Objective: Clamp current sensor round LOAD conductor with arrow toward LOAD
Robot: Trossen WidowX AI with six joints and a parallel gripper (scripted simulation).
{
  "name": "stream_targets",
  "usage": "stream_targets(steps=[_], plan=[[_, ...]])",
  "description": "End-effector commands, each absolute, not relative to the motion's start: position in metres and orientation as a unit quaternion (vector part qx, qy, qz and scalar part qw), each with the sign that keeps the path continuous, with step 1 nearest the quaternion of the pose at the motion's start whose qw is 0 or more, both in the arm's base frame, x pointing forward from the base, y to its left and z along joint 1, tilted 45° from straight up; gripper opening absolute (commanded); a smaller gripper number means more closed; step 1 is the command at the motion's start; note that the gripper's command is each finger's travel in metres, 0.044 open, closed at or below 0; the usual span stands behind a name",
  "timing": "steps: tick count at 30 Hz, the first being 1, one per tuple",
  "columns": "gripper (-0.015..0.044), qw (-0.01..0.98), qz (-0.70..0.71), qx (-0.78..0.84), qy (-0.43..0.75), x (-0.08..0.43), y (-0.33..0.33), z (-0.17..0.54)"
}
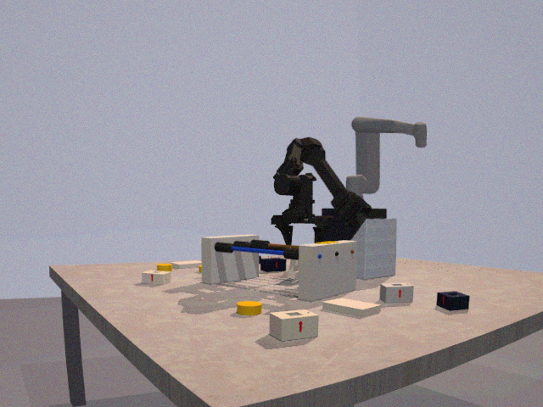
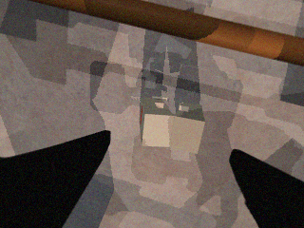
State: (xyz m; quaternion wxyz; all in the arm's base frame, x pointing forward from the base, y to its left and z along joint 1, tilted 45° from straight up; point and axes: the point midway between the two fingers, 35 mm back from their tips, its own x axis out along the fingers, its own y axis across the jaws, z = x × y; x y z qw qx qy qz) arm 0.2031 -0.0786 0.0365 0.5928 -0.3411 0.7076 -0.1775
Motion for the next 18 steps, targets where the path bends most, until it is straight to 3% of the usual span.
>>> stream_targets(steps=[1,17,18], plan=[[0.044,0.587,-0.177,-0.345,0.711,0.199,-0.086,0.029],[0.044,0.585,-0.179,-0.346,0.711,0.195,-0.098,0.018],[0.0414,0.591,-0.18,-0.343,0.708,0.199,-0.096,0.021]])
